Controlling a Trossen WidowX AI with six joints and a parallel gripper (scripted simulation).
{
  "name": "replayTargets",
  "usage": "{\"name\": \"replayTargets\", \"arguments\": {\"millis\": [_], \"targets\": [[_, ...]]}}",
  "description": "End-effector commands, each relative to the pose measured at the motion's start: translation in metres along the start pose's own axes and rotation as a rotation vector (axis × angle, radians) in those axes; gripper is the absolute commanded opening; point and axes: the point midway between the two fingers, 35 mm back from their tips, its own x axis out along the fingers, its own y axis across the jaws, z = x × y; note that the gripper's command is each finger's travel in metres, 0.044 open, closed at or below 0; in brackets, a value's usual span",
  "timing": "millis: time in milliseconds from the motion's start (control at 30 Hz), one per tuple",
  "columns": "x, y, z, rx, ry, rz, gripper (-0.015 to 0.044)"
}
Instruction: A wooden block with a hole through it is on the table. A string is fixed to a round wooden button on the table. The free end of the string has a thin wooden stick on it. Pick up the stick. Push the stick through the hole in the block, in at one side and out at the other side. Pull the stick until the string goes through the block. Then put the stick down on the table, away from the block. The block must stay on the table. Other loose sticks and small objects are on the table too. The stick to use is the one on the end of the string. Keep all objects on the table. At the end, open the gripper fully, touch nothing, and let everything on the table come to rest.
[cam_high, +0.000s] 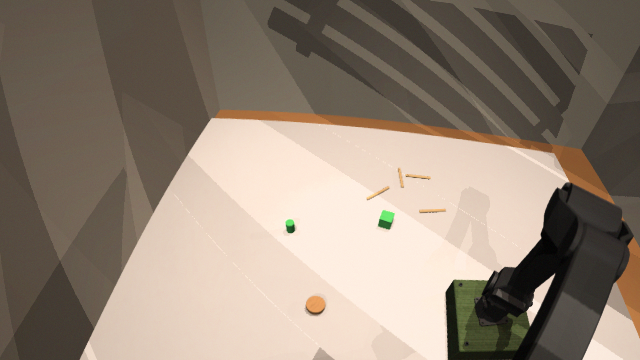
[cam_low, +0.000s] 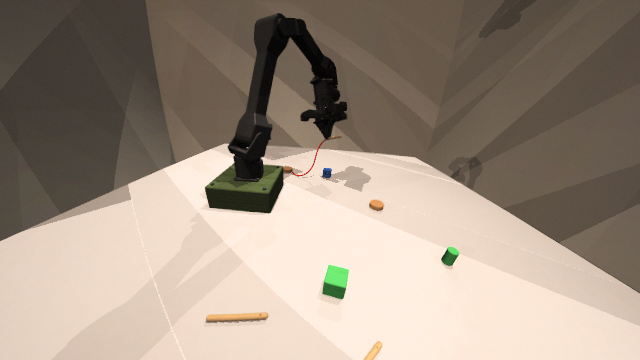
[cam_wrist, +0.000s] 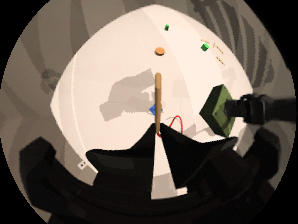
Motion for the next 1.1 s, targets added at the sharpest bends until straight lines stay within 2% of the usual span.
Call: {"name": "replayTargets", "arguments": {"millis": [0, 700, 1067], "targets": [[-0.001, 0.002, -0.003, 0.030, 0.003, -0.008, 0.0000], [-0.013, 0.023, -0.035, 0.420, 0.007, -0.133, 0.0000], [-0.015, 0.025, -0.042, 0.490, 0.014, -0.149, 0.0000]]}}
